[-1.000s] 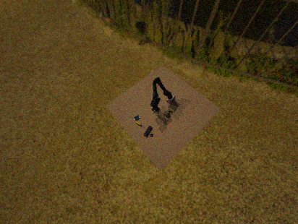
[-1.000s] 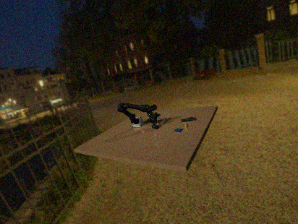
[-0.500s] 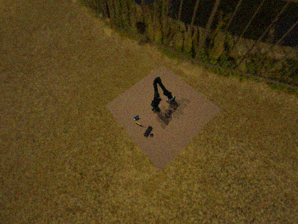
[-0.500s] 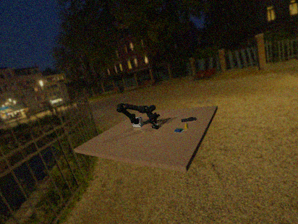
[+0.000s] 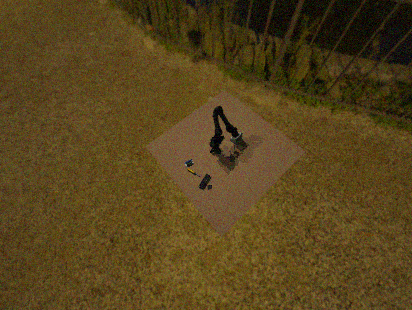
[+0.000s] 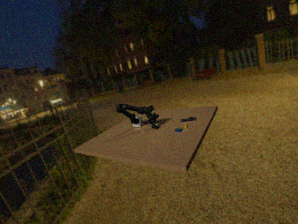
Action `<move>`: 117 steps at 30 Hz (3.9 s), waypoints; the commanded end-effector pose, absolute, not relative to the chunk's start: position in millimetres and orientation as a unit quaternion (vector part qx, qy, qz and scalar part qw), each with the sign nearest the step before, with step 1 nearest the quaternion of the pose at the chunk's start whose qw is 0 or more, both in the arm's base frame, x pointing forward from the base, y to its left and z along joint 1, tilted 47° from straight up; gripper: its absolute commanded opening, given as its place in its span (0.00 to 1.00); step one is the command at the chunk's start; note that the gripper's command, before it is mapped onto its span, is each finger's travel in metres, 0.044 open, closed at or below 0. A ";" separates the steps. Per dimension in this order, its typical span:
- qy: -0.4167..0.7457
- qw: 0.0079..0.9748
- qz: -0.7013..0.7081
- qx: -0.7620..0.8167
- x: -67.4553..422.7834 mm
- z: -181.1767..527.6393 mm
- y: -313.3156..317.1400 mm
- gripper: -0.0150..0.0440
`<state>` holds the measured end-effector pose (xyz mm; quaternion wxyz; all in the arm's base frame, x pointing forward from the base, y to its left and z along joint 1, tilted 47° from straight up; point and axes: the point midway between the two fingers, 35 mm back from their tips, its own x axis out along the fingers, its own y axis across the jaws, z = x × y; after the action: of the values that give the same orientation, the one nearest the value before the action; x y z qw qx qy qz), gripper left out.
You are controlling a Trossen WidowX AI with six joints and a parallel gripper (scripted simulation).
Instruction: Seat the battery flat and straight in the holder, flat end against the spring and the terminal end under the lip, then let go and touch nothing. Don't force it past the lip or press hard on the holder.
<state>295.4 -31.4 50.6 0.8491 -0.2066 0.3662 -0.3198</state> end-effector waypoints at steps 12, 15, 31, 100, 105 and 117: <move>0.358 0.853 -0.314 -0.213 288.7 48.6 -34.1 0.36; 0.358 0.853 -0.313 -0.213 286.2 46.9 -34.0 0.36; 0.360 0.855 -0.309 -0.211 272.9 40.9 -31.1 0.36; 0.477 0.802 -0.328 -0.151 286.6 35.5 -35.8 0.36; 0.488 0.795 -0.332 -0.143 286.9 35.8 -36.8 0.36; 0.516 0.776 -0.342 -0.124 287.0 37.1 -39.2 0.36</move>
<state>289.6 -38.2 40.4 0.7843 -0.1289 0.5021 -0.3410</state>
